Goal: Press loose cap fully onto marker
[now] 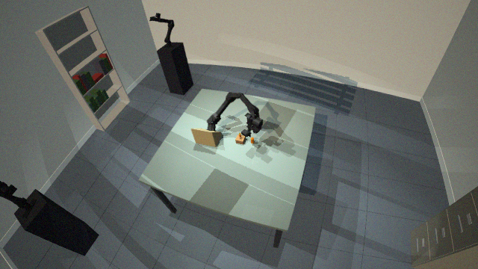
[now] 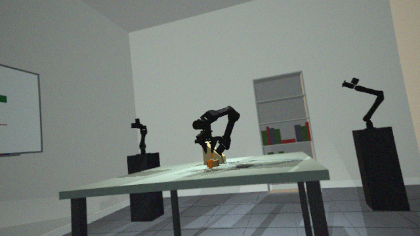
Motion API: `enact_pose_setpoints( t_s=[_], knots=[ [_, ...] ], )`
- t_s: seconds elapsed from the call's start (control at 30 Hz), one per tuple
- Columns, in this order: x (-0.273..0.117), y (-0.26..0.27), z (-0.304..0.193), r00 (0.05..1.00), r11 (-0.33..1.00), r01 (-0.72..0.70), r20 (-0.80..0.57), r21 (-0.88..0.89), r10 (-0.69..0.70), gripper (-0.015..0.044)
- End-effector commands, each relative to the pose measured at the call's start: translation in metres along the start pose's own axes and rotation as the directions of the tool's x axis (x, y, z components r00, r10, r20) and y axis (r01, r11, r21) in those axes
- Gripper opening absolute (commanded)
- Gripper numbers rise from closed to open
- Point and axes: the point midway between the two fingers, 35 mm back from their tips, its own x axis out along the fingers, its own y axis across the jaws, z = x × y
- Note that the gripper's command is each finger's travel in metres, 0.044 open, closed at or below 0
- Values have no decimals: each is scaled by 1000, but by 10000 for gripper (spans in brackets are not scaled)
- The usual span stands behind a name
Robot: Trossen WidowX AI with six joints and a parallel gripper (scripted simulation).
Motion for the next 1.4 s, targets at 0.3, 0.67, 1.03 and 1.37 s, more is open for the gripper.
enact_pose_setpoints(
  t_s=[0.3, 0.67, 1.03, 1.37],
  knots=[
    [28, 0, 0, 1000, 1000, -6, -9, 5, 6, 238],
    [41, 0, 0, 1000, 1000, -4, -11, 2, 4, 238],
    [59, 0, 0, 1000, 1000, -5, -10, 3, 6, 238],
    [75, 1, 0, 1000, 1000, -7, -10, 4, 7, 238]
  ],
)
